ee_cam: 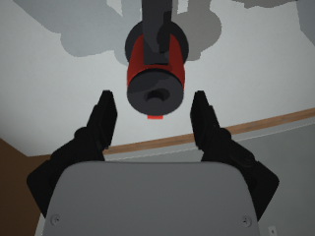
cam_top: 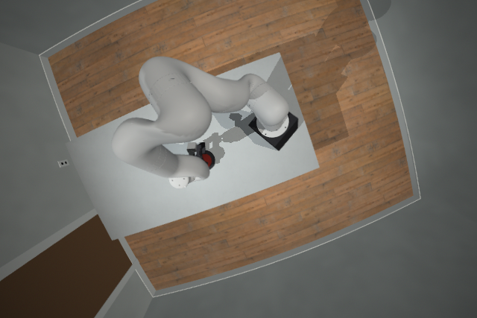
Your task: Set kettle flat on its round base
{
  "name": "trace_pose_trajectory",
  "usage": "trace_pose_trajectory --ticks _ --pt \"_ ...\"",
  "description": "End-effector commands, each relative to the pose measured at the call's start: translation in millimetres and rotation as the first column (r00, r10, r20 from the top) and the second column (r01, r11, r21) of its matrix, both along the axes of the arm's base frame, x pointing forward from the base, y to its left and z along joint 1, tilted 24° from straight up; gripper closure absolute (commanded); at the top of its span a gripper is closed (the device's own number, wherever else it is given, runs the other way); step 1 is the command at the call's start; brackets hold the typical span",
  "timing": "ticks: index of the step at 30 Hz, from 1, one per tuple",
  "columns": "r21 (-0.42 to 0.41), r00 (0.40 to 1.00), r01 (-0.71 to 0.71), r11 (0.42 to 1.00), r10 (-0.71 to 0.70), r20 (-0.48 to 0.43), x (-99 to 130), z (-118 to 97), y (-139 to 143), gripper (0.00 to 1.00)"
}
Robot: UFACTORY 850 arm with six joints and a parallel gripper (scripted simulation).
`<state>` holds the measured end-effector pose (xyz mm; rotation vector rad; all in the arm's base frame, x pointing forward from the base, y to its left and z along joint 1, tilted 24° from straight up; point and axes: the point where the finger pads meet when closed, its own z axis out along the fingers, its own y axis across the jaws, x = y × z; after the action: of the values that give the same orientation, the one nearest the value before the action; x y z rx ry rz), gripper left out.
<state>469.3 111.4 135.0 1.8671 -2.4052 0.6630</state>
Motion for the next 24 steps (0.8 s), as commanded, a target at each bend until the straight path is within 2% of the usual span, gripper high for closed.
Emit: trace_pose_trajectory --ticks 1,5,8,24 --pt "-0.003 1.0 0.003 1.0 -0.003 -0.012 -5.2 23.7 7.8 0.19" --pt "-0.003 1.0 0.003 1.0 -0.003 -0.012 -11.0 47.1 16.7 0.19" --pt "-0.003 1.0 0.003 1.0 -0.003 -0.012 -13.0 55.3 19.8 0.19" --pt "-0.003 1.0 0.003 1.0 -0.003 -0.012 -13.4 56.7 20.4 0.19"
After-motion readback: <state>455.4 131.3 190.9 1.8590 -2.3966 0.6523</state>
